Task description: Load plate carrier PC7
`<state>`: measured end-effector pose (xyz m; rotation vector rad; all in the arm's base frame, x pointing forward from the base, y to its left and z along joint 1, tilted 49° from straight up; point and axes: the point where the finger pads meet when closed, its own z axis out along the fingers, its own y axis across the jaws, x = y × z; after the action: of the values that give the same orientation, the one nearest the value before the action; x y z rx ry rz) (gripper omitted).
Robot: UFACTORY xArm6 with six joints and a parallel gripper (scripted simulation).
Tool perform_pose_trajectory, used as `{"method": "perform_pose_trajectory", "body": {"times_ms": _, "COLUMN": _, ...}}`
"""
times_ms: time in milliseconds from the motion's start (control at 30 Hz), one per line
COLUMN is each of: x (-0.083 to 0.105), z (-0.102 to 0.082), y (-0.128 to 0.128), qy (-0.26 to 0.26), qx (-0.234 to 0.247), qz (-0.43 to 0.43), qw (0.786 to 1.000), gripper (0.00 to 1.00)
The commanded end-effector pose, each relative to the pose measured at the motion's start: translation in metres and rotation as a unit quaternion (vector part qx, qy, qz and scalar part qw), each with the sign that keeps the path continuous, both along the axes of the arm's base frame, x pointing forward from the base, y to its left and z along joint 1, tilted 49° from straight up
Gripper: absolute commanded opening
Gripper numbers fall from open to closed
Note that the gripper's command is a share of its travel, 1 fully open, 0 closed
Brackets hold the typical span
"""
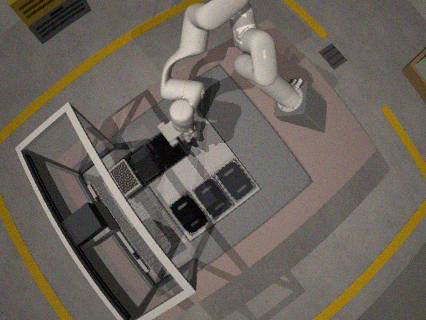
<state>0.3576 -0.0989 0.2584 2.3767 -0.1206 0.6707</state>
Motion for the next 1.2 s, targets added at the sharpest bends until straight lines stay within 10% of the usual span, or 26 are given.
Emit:
{"method": "perform_pose_trajectory", "body": {"times_ms": 0, "x": 0.004, "z": 0.003, "y": 0.001, "qy": -0.001, "qx": 0.0, "qz": 0.001, "qw": 1.0, "gripper": 0.82}}
{"method": "perform_pose_trajectory", "body": {"times_ms": 1167, "x": 0.03, "z": 0.018, "y": 0.003, "qy": -0.001, "qx": 0.0, "qz": 0.001, "qw": 1.0, "gripper": 0.82}}
